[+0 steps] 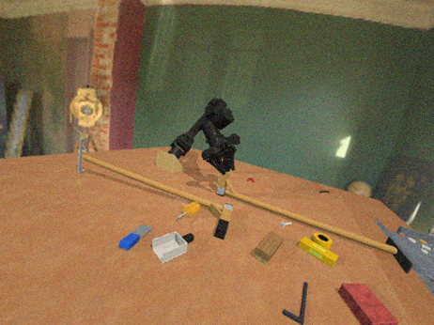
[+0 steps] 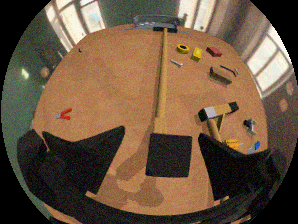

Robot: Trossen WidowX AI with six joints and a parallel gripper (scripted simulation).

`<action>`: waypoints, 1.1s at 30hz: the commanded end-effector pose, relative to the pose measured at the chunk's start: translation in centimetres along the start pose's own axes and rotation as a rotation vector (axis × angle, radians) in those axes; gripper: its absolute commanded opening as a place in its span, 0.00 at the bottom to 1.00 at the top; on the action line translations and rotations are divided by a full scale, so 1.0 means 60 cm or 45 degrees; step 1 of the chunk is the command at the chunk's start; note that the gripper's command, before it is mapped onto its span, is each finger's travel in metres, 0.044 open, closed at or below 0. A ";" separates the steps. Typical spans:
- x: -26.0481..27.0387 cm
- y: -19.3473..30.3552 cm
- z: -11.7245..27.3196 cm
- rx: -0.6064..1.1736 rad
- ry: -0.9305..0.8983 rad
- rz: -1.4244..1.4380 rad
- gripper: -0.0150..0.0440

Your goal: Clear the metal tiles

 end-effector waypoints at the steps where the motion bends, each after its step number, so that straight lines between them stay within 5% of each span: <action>1: -0.002 0.007 -0.013 0.009 -0.001 -0.022 1.00; 6: 0.000 0.007 -0.020 0.007 -0.003 -0.022 1.00; 18: 0.003 0.002 -0.014 -0.001 -0.006 -0.001 0.47; 25: 0.003 0.002 -0.014 -0.001 -0.006 -0.001 0.39; 28: 0.003 0.001 -0.013 -0.001 -0.006 -0.002 0.25; 33: 0.001 0.000 -0.012 0.000 -0.009 -0.007 0.25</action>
Point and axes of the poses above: the point midway between the two fingers, 35 mm back from their tips, its own z axis back along the fingers, its own x axis across the jaws, y = z × x, the point moved 1 cm from there along z, back along the fingers, and after that the axes turned 3 degrees about -z, right-handed, at the moved point
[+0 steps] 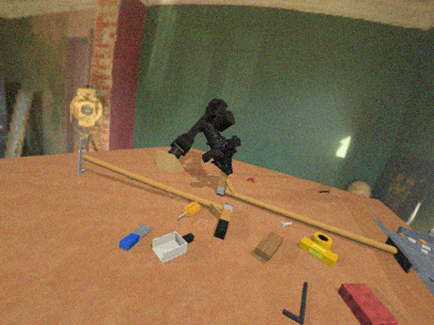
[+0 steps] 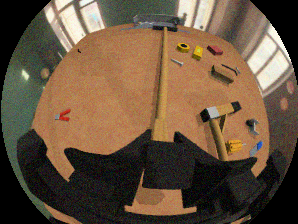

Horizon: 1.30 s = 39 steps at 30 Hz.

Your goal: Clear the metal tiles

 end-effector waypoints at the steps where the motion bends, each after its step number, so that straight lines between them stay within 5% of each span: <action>1: 0.000 -0.002 0.001 -0.001 -0.004 0.004 0.25; 39: 0.083 -0.001 0.004 0.008 0.003 -0.001 0.25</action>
Point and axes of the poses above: the point midway between the two fingers, 35 mm back from their tips, its own z axis back along the fingers, its own x axis across the jaws, y = z × x, the point moved 1 cm from there along z, back along the fingers, and after that the axes turned 3 degrees about -z, right-handed, at the moved point
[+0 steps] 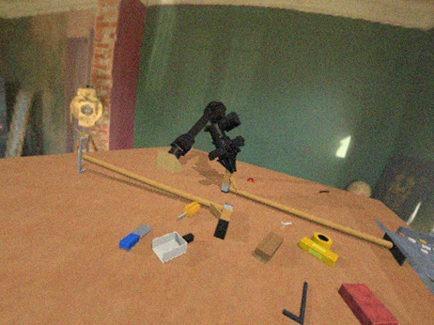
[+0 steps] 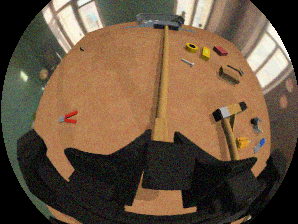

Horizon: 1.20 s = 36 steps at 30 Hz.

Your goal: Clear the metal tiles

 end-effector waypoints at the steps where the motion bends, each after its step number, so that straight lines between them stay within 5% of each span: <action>1: 0.016 -0.004 0.004 -0.011 -0.011 0.013 0.25; 36: 0.091 0.010 0.011 -0.015 -0.016 0.005 0.25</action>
Point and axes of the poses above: the point midway between the two fingers, 35 mm back from their tips, its own z axis back along the fingers, its own x axis across the jaws, y = z × x, the point moved 1 cm from there along z, back along the fingers, and after that the axes turned 3 degrees about -z, right-handed, at the moved point
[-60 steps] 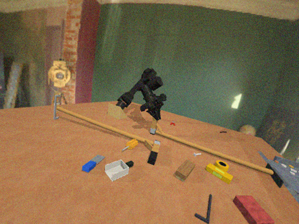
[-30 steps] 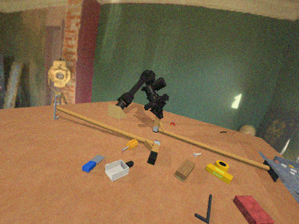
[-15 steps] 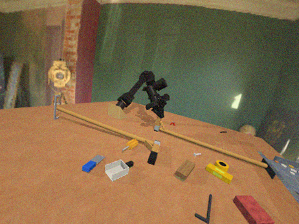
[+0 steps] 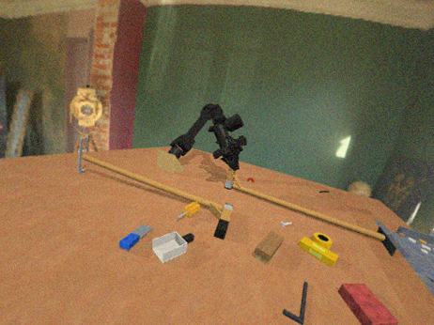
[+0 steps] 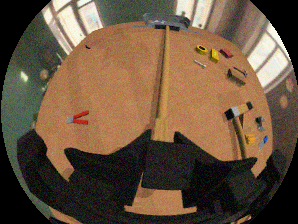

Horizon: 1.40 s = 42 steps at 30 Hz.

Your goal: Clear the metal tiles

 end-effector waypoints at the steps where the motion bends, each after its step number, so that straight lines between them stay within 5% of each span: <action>1: 0.015 -0.001 0.005 -0.013 -0.011 0.012 0.25; 42: 0.062 -0.028 -0.014 -0.009 -0.031 0.027 0.25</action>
Point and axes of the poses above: the point midway between the two fingers, 35 mm back from their tips, its own z axis back along the fingers, its own x axis across the jaws, y = z × x, the point moved 1 cm from there along z, back along the fingers, and after that the axes turned 3 degrees about -z, right-handed, at the moved point
